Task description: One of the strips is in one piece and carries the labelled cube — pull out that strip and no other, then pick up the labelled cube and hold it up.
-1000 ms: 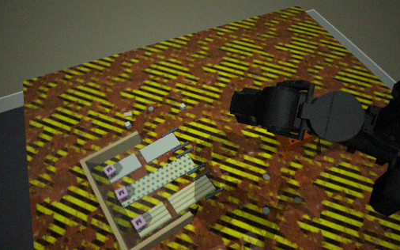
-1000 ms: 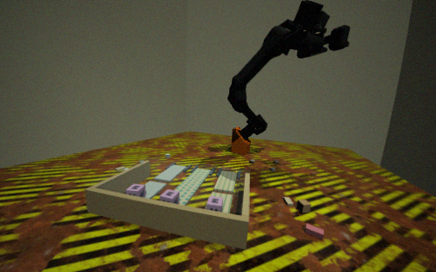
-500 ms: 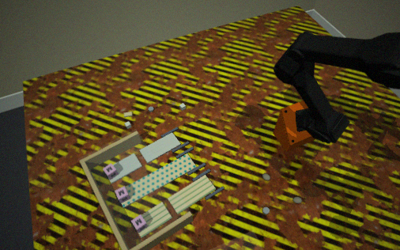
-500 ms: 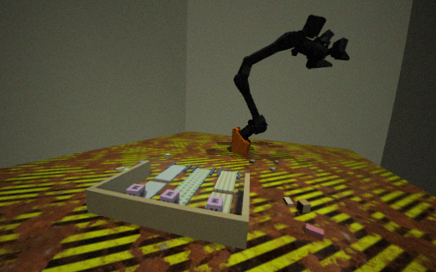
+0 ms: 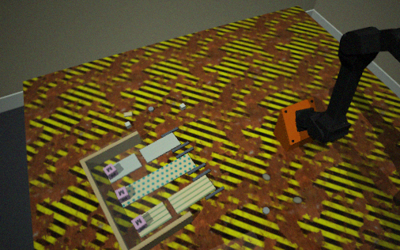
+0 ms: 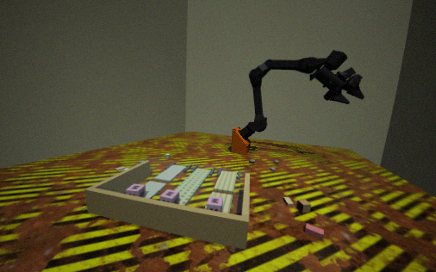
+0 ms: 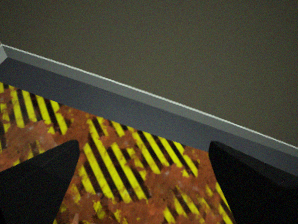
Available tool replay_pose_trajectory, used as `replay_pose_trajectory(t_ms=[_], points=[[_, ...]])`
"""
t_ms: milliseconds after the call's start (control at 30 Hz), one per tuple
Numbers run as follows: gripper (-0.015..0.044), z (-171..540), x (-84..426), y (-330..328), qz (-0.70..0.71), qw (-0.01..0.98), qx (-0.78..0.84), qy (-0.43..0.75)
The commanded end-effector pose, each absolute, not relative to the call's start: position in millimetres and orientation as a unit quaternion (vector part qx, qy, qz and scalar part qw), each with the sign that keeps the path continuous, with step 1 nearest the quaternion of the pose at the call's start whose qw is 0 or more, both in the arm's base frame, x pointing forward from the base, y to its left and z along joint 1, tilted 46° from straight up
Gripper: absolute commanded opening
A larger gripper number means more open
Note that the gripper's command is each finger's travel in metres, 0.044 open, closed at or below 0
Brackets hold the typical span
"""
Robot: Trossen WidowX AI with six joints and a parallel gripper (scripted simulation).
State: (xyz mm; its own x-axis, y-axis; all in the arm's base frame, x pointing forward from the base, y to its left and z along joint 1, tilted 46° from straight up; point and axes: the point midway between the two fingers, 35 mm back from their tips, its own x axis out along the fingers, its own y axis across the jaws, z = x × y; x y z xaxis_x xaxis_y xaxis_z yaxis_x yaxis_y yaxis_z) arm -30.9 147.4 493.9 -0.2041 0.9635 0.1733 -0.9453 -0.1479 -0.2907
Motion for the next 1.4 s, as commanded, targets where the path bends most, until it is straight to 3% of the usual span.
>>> replay_pose_trajectory(t_ms=[0,300,600,1000,1367], points=[[0.0400,472.0,-11.2,191.5,0.731,0.669,-0.052,-0.124],[0.0400,404.4,88.7,257.5,0.644,0.761,-0.078,-0.005],[0.0400,322.7,215.9,244.8,0.530,0.835,-0.027,0.142],[0.0400,209.3,337.0,118.0,0.354,0.896,0.082,0.257],[0.0400,93.8,338.8,-37.8,0.181,0.878,0.304,0.321]])
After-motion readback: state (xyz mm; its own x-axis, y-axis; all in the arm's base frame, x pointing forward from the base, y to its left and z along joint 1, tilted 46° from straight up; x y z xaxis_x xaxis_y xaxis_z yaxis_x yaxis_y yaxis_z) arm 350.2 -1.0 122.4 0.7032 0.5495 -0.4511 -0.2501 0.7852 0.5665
